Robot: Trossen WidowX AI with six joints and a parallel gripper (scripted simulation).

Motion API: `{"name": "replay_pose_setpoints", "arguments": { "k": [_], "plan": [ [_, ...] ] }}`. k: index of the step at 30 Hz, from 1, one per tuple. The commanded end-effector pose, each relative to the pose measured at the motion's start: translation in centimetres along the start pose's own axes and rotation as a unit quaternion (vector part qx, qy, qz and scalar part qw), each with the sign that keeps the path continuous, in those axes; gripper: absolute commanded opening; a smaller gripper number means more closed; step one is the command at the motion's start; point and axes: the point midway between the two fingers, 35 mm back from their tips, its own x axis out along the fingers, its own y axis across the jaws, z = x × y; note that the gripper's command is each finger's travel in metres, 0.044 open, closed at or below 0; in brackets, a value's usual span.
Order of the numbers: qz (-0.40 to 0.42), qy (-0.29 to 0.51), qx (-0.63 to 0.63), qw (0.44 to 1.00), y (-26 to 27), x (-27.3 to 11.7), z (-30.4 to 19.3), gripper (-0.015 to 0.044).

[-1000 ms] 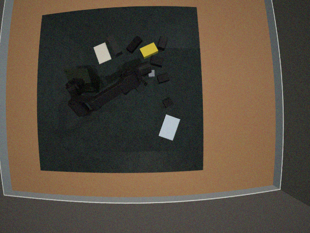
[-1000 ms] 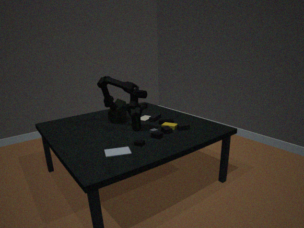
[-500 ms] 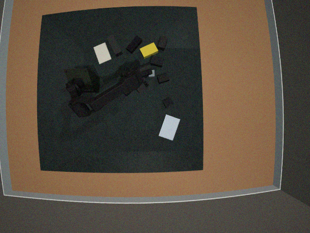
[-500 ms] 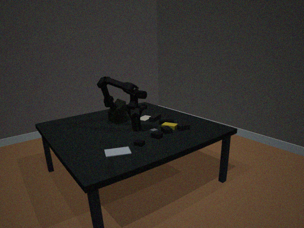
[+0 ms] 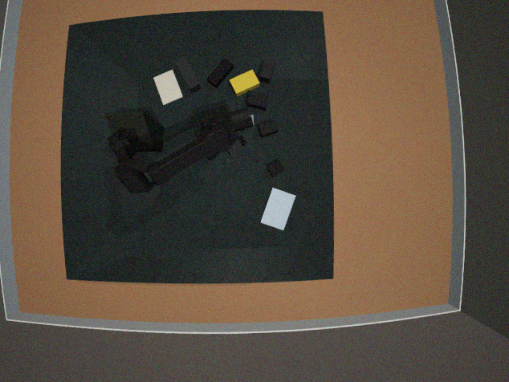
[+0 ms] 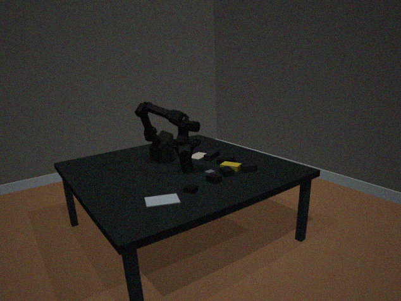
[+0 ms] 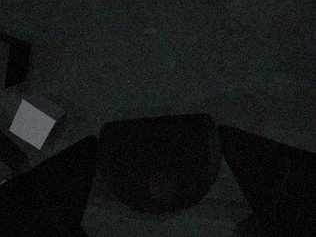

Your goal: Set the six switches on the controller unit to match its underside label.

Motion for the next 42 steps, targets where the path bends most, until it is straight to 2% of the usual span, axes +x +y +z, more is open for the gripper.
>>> {"name": "replay_pose_setpoints", "arguments": {
  "k": [1,42],
  "plan": [
    [-0.008,0.003,-0.001,1.0,-0.3,0.8,0.2,0.0338],
    [-0.008,0.002,-0.001,1.0,-0.3,2.5,3.0,0.0338]
  ]
}}
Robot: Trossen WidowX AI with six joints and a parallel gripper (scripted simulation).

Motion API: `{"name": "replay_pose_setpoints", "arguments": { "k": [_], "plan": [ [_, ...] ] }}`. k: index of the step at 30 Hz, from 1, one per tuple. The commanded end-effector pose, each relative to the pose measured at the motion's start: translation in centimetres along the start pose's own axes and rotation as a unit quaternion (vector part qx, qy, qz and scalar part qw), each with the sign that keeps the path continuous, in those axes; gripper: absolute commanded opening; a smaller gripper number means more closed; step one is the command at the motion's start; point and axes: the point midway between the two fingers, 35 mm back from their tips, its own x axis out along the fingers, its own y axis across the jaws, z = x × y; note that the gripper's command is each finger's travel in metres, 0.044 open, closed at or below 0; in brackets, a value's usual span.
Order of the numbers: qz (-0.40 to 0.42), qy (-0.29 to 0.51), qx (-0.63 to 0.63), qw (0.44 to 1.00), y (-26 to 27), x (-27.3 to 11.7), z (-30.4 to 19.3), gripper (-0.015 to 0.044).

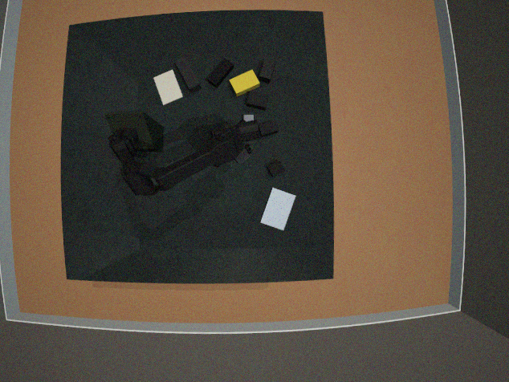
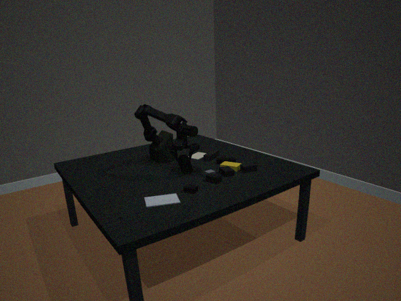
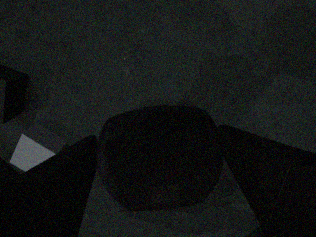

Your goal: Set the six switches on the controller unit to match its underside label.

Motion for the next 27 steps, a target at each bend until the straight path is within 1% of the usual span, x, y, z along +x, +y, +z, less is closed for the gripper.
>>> {"name": "replay_pose_setpoints", "arguments": {
  "k": [1,27],
  "plan": [
    [-0.007,0.006,-0.005,1.0,-0.2,0.8,0.0,0.0338],
    [-0.008,0.005,-0.004,1.0,-0.2,2.3,1.5,0.0338]
  ]
}}
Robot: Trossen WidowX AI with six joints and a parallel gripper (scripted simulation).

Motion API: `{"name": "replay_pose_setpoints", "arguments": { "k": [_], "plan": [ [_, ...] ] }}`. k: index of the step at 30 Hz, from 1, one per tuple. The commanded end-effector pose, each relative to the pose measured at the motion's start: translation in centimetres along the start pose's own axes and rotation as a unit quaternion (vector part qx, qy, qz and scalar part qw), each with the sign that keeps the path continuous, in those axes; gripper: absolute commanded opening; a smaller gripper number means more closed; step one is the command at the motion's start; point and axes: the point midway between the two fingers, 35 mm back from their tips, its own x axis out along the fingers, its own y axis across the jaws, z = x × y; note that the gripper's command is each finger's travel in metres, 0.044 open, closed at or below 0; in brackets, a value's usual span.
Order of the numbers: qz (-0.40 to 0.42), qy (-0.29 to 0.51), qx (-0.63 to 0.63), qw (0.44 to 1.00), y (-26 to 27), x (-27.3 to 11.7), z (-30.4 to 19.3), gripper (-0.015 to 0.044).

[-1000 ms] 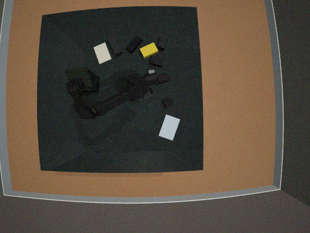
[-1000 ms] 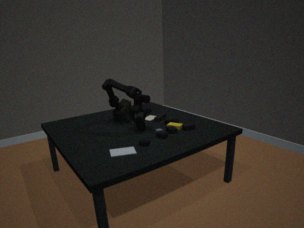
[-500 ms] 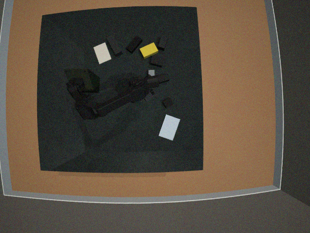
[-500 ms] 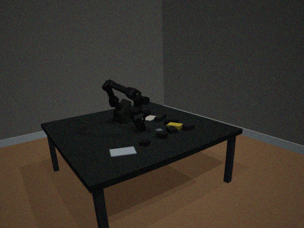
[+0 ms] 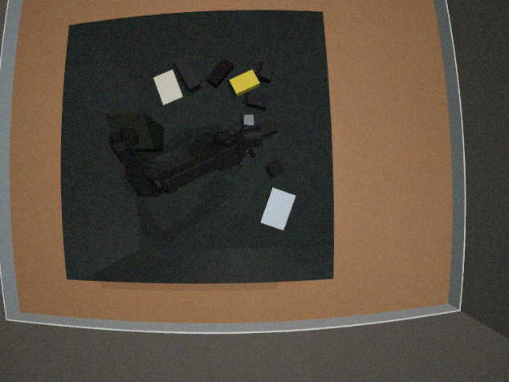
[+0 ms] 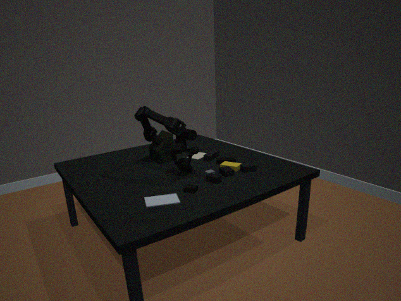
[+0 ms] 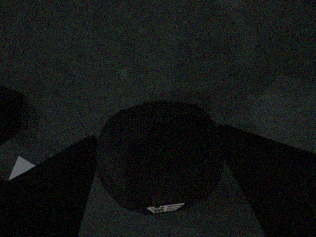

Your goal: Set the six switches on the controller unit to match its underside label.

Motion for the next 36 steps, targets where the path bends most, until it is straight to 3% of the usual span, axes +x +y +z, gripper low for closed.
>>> {"name": "replay_pose_setpoints", "arguments": {
  "k": [1,36],
  "plan": [
    [-0.006,0.007,-0.006,1.0,-0.1,0.8,-0.2,0.0338],
    [-0.007,0.006,-0.006,1.0,-0.1,3.1,1.4,0.0338]
  ]
}}
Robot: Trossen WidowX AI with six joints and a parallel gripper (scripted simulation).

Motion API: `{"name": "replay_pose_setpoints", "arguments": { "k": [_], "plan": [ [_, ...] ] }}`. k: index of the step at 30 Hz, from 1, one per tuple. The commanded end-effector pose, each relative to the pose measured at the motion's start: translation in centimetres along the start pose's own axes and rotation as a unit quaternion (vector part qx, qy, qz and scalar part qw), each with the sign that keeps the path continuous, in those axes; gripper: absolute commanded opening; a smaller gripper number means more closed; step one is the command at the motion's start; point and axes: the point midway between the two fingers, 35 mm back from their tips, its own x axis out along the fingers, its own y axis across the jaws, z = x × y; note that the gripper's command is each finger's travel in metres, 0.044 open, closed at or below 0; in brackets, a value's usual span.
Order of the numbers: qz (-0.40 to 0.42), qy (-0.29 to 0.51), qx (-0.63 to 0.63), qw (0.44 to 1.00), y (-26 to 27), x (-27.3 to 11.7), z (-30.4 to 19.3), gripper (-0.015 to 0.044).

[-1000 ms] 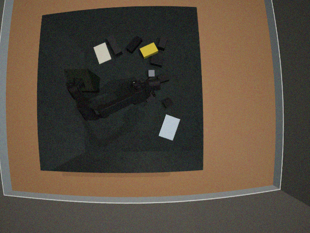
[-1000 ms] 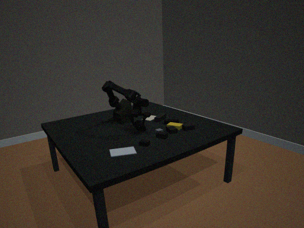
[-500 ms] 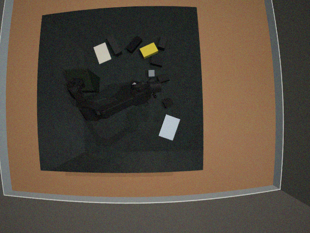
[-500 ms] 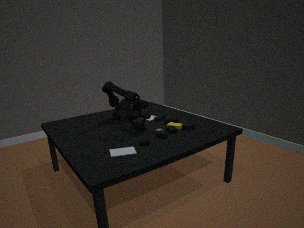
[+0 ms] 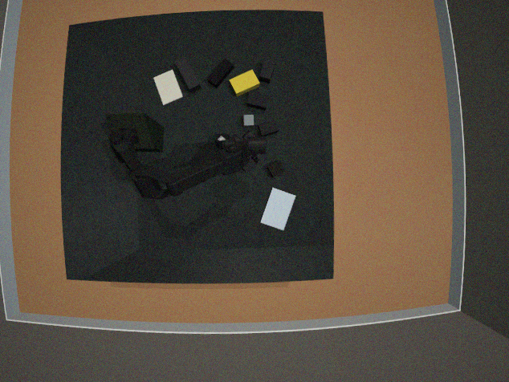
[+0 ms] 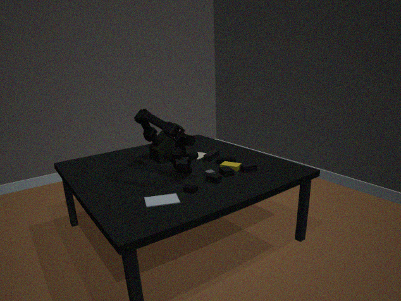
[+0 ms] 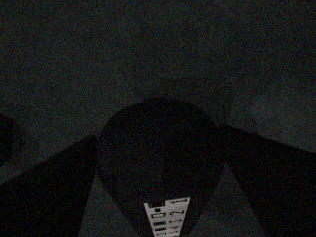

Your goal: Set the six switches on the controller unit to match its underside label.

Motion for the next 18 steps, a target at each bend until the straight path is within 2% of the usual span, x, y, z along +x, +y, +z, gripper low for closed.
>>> {"name": "replay_pose_setpoints", "arguments": {
  "k": [1,18],
  "plan": [
    [-0.005,0.007,-0.008,1.0,0.0,0.7,-0.3,0.0338],
    [-0.005,0.007,-0.008,1.0,0.0,1.9,0.2,0.0338]
  ]
}}
